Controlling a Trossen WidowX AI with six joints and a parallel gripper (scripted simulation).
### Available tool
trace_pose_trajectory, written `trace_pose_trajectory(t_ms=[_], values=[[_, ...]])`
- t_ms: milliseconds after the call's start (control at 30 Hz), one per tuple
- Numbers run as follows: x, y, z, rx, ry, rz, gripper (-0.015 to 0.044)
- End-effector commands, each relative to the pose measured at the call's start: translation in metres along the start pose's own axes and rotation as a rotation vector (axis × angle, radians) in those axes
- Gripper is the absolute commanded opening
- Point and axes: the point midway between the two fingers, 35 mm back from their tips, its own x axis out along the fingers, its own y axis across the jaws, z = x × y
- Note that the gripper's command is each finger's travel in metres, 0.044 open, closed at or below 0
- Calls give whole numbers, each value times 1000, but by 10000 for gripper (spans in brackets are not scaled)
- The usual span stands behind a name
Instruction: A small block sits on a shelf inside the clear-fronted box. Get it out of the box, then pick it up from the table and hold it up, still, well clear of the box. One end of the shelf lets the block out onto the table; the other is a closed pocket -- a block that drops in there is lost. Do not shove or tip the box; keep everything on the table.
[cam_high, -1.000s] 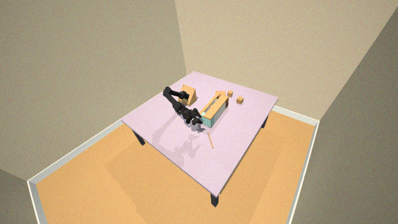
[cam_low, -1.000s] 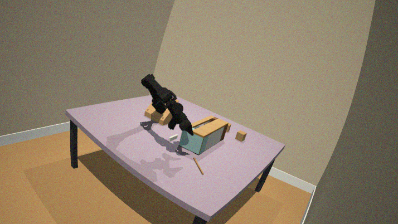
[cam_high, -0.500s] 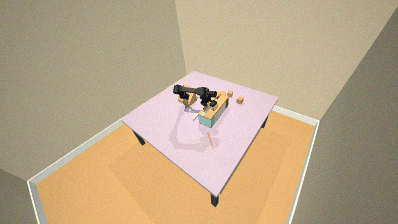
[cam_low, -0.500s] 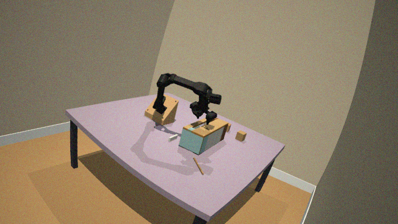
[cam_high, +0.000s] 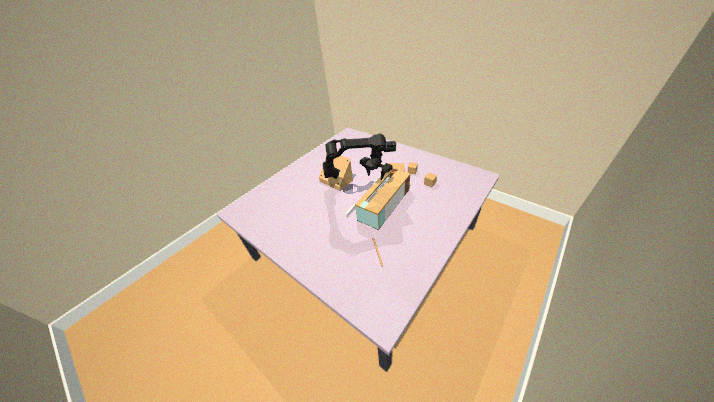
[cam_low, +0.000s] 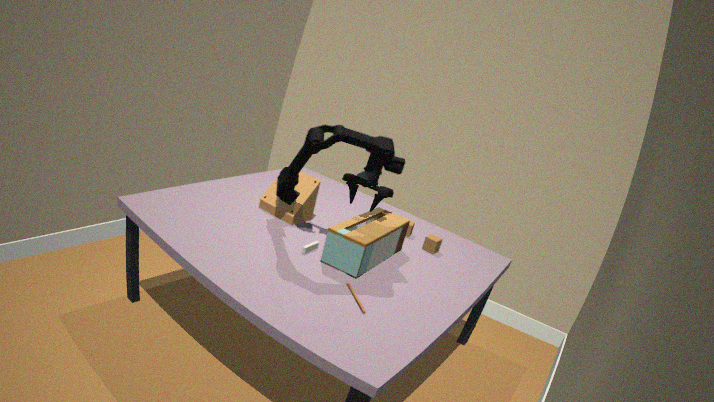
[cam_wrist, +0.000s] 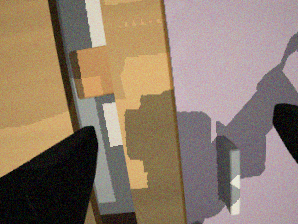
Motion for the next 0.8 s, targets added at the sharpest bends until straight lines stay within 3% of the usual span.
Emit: trace_pose_trajectory(t_ms=[0,767], values=[[1,1,0,4,-7,6,400],[36,2,-12,-4,-15,0,400]])
